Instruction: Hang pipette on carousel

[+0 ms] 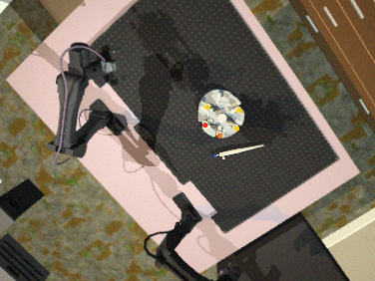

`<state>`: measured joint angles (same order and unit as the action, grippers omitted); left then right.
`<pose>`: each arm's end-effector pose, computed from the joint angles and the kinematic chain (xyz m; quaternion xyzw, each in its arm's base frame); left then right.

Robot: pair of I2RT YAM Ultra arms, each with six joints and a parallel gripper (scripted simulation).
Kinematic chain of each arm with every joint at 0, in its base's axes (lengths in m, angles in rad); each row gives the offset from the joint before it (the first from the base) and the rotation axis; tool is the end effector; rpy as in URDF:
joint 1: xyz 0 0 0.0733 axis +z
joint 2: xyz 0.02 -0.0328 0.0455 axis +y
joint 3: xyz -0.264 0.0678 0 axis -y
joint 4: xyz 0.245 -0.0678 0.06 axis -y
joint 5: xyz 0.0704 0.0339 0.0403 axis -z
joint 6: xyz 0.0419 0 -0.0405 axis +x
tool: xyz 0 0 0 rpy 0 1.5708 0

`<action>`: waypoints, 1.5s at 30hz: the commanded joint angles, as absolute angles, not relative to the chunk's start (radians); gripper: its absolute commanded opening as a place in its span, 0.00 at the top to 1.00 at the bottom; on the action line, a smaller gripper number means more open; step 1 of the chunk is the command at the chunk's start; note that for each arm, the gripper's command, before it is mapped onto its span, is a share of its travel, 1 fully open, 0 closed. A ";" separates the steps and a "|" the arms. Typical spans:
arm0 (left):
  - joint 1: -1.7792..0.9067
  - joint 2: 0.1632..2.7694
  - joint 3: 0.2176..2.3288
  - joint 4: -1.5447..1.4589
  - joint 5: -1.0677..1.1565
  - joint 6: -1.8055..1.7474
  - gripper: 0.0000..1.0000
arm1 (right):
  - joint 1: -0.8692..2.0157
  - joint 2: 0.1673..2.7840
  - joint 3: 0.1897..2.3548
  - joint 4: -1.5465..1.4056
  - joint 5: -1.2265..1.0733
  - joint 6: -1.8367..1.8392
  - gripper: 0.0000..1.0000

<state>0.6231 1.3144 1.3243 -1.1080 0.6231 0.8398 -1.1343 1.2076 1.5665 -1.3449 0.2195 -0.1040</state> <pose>0.2124 0.1239 0.3435 0.1714 0.9122 -0.0729 0.3649 0.0755 -0.1808 0.4149 0.4964 0.8127 -0.2517 0.1725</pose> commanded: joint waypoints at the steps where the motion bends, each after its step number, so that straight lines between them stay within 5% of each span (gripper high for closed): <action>1: 0.632 1.316 1.340 -1.096 0.644 0.847 0.00 | -1.121 1.144 1.638 -1.425 0.134 -0.066 0.00; 11: 0.632 1.316 1.340 -1.096 0.644 0.847 0.00 | -1.161 1.029 1.715 -1.523 -0.033 -0.034 0.00; 26: 0.632 1.316 1.340 -1.096 0.644 0.847 0.00 | -0.684 1.047 1.750 -1.571 -0.010 -0.012 0.00; 45: 0.632 1.316 1.340 -1.096 0.644 0.847 0.00 | -0.548 1.189 1.484 -1.282 -0.309 -0.410 0.00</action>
